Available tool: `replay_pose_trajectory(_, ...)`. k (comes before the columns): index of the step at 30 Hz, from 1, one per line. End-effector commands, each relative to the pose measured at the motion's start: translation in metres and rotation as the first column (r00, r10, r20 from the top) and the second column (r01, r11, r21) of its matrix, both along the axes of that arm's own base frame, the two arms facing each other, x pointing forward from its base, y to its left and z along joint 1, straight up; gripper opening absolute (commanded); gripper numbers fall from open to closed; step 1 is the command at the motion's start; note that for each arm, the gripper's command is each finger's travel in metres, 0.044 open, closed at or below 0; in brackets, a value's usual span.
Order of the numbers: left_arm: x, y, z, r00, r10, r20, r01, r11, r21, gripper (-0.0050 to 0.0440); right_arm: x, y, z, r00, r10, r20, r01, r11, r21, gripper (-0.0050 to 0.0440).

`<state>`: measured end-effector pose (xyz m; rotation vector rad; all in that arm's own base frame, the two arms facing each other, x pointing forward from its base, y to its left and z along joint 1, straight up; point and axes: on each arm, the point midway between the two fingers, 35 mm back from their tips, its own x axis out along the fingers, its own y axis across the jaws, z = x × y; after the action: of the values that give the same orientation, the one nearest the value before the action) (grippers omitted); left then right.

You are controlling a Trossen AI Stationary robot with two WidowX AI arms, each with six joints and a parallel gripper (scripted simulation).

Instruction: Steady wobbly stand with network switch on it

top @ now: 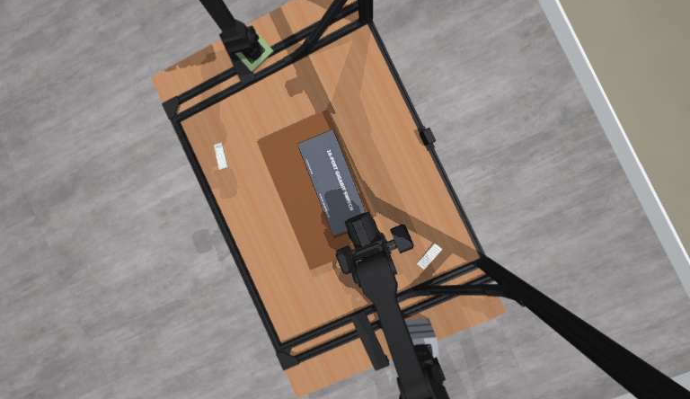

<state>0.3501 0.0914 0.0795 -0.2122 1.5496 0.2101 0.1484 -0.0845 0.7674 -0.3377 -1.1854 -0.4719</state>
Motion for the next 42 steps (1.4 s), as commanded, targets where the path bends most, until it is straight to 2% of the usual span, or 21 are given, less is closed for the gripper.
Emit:
replay_pose_trajectory(1,0.0,0.0,0.0,1.0,0.0,0.0,0.0,1.0,0.0,0.0,-0.021,0.013,0.015,0.997,0.009,0.073,-0.006,0.999,-0.042,0.0)
replay_pose_trajectory(5,0.0,0.0,0.0,1.0,0.0,0.0,0.0,1.0,0.0,0.0,-0.026,0.015,0.012,0.997,0.006,0.078,-0.003,0.999,-0.043,0.0)
replay_pose_trajectory(10,0.0,0.0,0.0,1.0,0.0,0.0,0.0,1.0,0.0,0.0,-0.078,0.045,0.029,0.968,0.037,0.249,-0.001,0.99,-0.142,0.0)
replay_pose_trajectory(15,0.0,0.0,0.0,1.0,0.0,0.0,0.0,1.0,0.0,0.0,-0.131,0.075,0.036,0.91,0.083,0.406,0.018,0.971,-0.24,0.0)
replay_pose_trajectory(21,0.0,0.0,0.0,1.0,0.0,0.0,0.0,1.0,0.0,0.0,-0.131,0.075,0.036,0.91,0.083,0.406,0.018,0.971,-0.24,0.0)
replay_pose_trajectory(23,0.0,0.0,0.0,1.0,0.0,0.0,0.0,1.0,0.0,0.0,-0.125,0.074,0.033,0.906,0.17,0.387,-0.085,0.971,-0.225,0.0)
replay_pose_trajectory(26,0.0,0.0,0.0,1.0,0.0,0.0,0.0,1.0,0.0,0.0,-0.126,0.078,0.034,0.865,0.312,0.394,-0.236,0.944,-0.23,0.0)
replay_pose_trajectory(32,0.0,0.0,0.0,1.0,0.0,0.0,0.0,1.0,0.0,0.0,-0.129,0.086,0.036,0.717,0.567,0.406,-0.515,0.823,-0.24,0.0)
replay_pose_trajectory(38,0.0,0.0,0.0,1.0,0.0,0.0,0.0,1.0,0.0,0.0,-0.129,0.086,0.036,0.717,0.567,0.406,-0.515,0.823,-0.24,0.0)
replay_pose_trajectory(39,0.0,0.0,0.0,1.0,0.0,0.0,0.0,1.0,0.0,0.0,-0.128,0.084,0.035,0.747,0.539,0.389,-0.477,0.842,-0.253,0.0)
replay_pose_trajectory(42,0.0,0.0,0.0,1.0,0.0,0.0,0.0,1.0,0.0,0.0,-0.128,0.085,0.035,0.738,0.548,0.394,-0.488,0.836,-0.249,0.0)
